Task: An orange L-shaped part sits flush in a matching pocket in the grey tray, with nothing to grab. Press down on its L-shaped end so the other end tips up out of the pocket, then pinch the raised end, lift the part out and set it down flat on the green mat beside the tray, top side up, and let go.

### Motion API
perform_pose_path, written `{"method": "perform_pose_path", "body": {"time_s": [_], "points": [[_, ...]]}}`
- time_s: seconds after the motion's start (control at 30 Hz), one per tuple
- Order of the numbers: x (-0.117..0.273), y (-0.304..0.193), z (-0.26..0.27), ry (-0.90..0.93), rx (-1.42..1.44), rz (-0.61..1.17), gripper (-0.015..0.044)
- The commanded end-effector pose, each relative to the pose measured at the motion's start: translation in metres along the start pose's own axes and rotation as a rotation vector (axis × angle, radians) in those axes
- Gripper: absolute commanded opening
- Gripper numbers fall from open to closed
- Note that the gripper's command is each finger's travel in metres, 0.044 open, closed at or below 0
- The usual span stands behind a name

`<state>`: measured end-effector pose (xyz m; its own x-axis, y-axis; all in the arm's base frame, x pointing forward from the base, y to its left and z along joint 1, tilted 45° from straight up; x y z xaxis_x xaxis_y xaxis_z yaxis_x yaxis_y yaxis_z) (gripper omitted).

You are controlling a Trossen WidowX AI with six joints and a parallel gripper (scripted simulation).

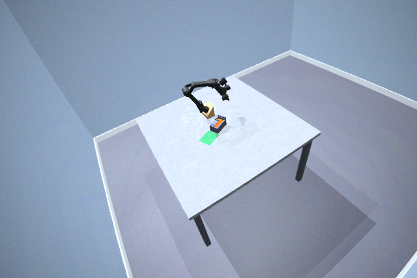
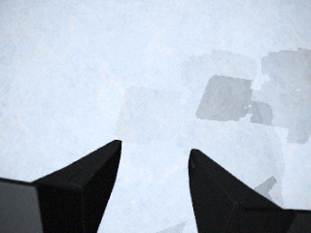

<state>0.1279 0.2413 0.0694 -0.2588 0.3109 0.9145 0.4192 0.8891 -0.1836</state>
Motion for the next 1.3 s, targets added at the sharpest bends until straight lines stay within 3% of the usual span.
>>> {"method": "perform_pose_path", "body": {"time_s": [0.0, 0.23, 0.6, 0.87, 1.27], "points": [[-0.005, -0.011, -0.065, -0.047, -0.406, 0.266, 0.0180], [-0.004, -0.037, -0.127, -0.137, -0.774, 0.538, 0.0180], [-0.007, -0.039, -0.129, -0.139, -0.782, 0.545, 0.0180], [-0.066, -0.075, -0.124, -0.142, -0.782, 0.545, 0.0180], [-0.068, -0.076, -0.123, -0.142, -0.782, 0.545, 0.0180]]}}
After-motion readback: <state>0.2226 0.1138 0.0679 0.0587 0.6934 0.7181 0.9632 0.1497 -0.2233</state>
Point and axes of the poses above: the point midway between the two fingers, 35 mm back from their tips, its own x axis back along the fingers, its own z axis across the jaws, y = z × x, the point moved 10 cm from there along x, back along the fingers, and after that the axes turned 2 degrees about -x, right-handed, at the moved point
